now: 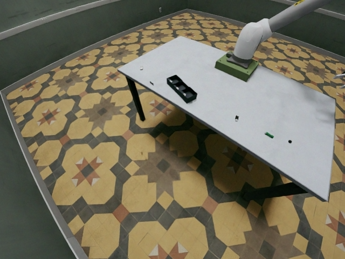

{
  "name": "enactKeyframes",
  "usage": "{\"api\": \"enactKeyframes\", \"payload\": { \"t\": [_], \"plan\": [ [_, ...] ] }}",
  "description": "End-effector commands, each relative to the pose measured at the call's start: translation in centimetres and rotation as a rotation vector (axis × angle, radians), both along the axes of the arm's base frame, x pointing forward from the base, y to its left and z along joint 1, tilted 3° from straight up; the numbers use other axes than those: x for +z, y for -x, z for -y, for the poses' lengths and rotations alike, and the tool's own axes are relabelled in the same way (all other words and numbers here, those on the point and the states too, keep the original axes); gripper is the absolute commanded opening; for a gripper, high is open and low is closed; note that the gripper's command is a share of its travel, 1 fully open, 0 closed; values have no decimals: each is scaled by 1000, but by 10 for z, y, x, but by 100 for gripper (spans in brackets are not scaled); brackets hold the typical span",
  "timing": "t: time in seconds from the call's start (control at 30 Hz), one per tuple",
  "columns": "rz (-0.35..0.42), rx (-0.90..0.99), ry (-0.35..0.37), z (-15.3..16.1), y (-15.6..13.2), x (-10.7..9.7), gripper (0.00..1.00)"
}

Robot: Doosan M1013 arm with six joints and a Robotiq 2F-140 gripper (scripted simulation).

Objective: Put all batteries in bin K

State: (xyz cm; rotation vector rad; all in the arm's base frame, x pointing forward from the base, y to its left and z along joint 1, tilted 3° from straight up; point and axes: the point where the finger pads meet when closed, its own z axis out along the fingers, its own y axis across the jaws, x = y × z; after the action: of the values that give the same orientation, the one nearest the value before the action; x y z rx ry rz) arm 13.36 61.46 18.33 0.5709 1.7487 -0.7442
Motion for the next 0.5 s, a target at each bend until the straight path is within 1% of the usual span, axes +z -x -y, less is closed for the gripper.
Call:
{"api": "enactKeyframes", "payload": {
  "t": [0.0, 0.03, 0.07, 0.1, 0.13, 0.2, 0.23, 0.37, 0.43, 0.47],
  "plan": [
    [0, 0, -2, 0, 1, -21, 15],
    [0, 0, -2, 0, 1, -27, 15],
    [0, 0, -2, 0, 1, -27, 15],
    [16, -39, -29, 7, -3, -27, 15],
    [-9, -74, -53, 10, -11, -27, 15],
    [-9, -74, -53, 10, -11, -27, 15],
    [-24, -95, -67, 13, -18, -27, 15],
    [-24, -95, -67, 24, -47, -27, 15],
    [-39, -176, -124, 33, -61, -28, 15],
    [-41, -191, -135, 38, -68, -28, 15]
  ]
}}
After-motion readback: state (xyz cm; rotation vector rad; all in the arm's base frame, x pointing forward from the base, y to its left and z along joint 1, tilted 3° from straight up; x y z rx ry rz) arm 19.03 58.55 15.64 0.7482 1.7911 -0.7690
